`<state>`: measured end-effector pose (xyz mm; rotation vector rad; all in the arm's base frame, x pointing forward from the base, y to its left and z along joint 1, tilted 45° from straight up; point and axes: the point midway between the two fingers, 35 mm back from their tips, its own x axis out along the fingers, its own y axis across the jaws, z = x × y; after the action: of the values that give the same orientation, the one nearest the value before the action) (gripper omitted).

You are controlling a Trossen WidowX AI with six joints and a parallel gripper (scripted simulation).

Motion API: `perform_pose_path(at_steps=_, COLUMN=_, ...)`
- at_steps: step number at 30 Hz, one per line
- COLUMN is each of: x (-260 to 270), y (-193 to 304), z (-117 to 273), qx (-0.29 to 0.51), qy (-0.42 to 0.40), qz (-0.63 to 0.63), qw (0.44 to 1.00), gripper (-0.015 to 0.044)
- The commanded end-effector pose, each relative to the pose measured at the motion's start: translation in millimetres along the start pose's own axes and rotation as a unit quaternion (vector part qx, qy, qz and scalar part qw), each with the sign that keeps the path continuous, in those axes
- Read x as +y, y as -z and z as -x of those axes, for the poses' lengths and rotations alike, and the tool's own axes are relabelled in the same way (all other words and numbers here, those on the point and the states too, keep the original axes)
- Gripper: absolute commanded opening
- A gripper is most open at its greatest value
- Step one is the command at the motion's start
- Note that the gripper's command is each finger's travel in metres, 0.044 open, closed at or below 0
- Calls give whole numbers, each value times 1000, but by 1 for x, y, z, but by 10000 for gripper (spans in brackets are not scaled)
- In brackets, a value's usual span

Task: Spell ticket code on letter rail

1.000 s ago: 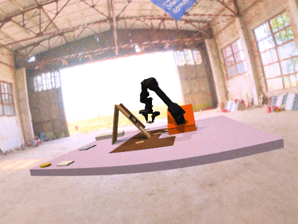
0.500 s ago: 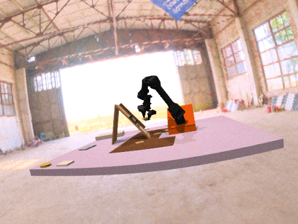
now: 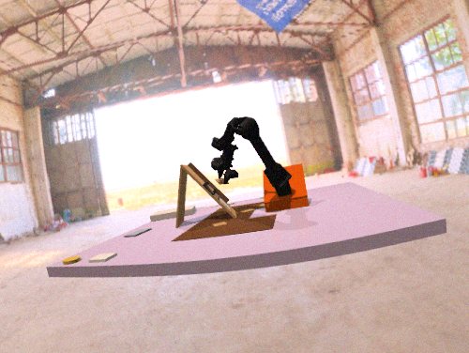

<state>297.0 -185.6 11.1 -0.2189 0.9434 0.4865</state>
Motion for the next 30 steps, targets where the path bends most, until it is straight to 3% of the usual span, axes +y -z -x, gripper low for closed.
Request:
perform_pose_path(at_steps=1, x=4, y=-14, z=9, qx=-16, qy=13, qz=-25, qw=999, gripper=0)
perform_pose_path(at_steps=30, x=70, y=-99, z=69, qx=-155, qy=43, qz=-188, qw=969, gripper=0)
